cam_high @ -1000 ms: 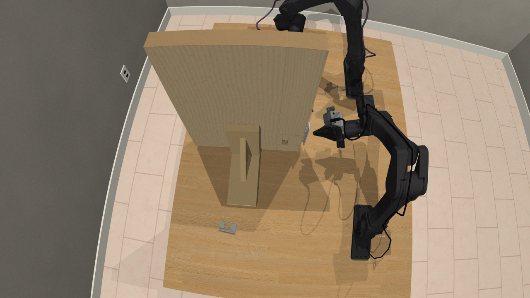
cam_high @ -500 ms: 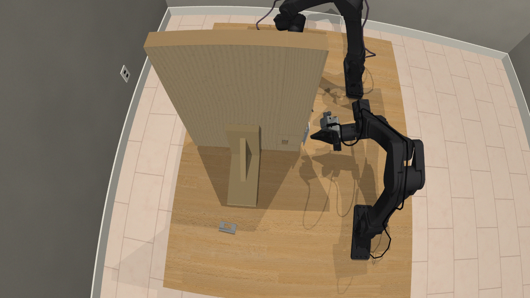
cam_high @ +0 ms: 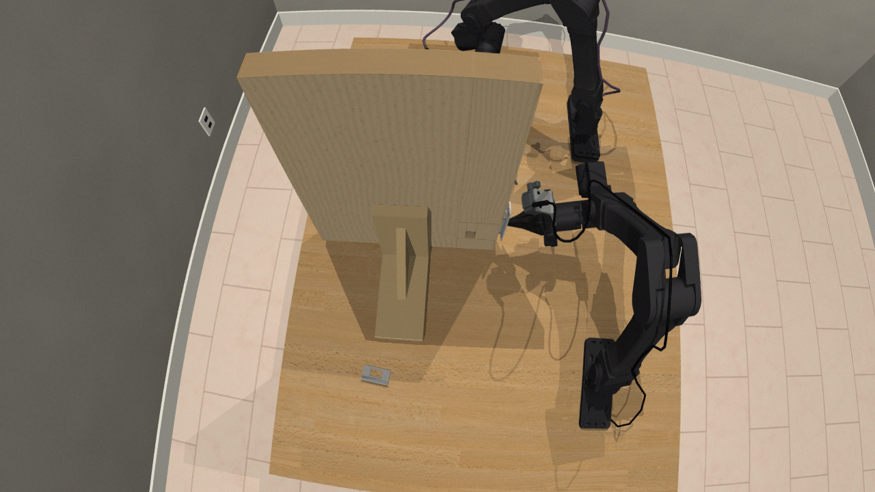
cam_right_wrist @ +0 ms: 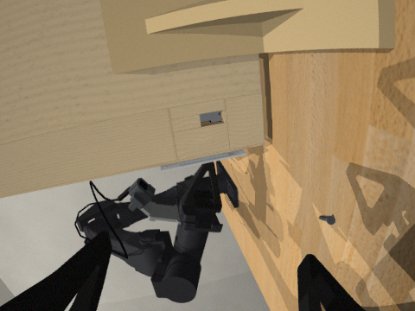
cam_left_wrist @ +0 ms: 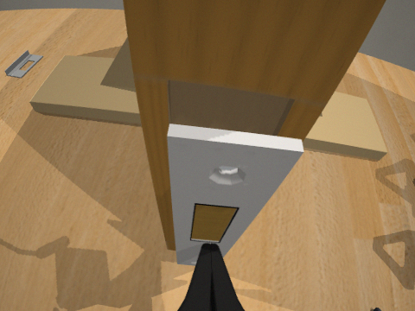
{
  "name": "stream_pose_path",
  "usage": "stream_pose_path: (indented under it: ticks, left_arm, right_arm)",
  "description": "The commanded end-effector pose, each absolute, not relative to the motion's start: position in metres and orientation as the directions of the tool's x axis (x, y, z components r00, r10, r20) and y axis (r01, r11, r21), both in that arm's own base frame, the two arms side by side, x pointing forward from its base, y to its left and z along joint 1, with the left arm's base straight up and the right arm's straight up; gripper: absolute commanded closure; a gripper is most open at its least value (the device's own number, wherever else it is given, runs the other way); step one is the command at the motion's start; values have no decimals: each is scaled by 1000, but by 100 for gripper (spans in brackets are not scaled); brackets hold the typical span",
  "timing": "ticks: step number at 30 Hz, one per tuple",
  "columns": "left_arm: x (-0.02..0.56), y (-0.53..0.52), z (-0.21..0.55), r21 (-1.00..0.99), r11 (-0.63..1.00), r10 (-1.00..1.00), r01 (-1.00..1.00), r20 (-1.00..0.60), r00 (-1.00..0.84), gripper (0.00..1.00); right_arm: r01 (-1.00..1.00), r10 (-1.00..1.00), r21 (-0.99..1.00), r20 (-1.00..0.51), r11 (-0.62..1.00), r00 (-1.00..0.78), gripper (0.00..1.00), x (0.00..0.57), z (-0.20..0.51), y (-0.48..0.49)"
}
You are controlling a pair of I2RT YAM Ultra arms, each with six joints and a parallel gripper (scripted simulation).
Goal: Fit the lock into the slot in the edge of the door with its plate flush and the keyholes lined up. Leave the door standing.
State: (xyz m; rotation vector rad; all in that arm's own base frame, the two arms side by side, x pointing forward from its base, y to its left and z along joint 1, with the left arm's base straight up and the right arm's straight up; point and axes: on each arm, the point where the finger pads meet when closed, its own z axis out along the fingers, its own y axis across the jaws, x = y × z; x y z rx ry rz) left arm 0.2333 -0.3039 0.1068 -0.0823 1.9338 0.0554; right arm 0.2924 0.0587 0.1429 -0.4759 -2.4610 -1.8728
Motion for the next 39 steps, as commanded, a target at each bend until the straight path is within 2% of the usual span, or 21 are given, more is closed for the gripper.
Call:
stream_pose_path:
  ticks: [1,31,34,36,39]
  left_arm:
    - [242,-301,113,-14,997,-39,-75,-938,-344,100]
    - [261,-296,117,-16,998,-34,-58,-942,-334,100]
    - [239,-314,111,94,993,118,77,-898,-424,66]
    - [228,-312,98,234,948,314,217,-802,-508,43]
    - [211,-302,91,308,891,449,333,-709,-544,9]
  right_arm:
    - [208,238,950,152,233,-959,0,301,152,57]
    - [208,238,950,152,233,-959,0,301,152,57]
    - [208,238,950,152,233,-959,0,301,152,57]
    - [208,238,950,152,233,-959,0,301,152,57]
    - [208,238,950,152,233,-959,0,301,152,57]
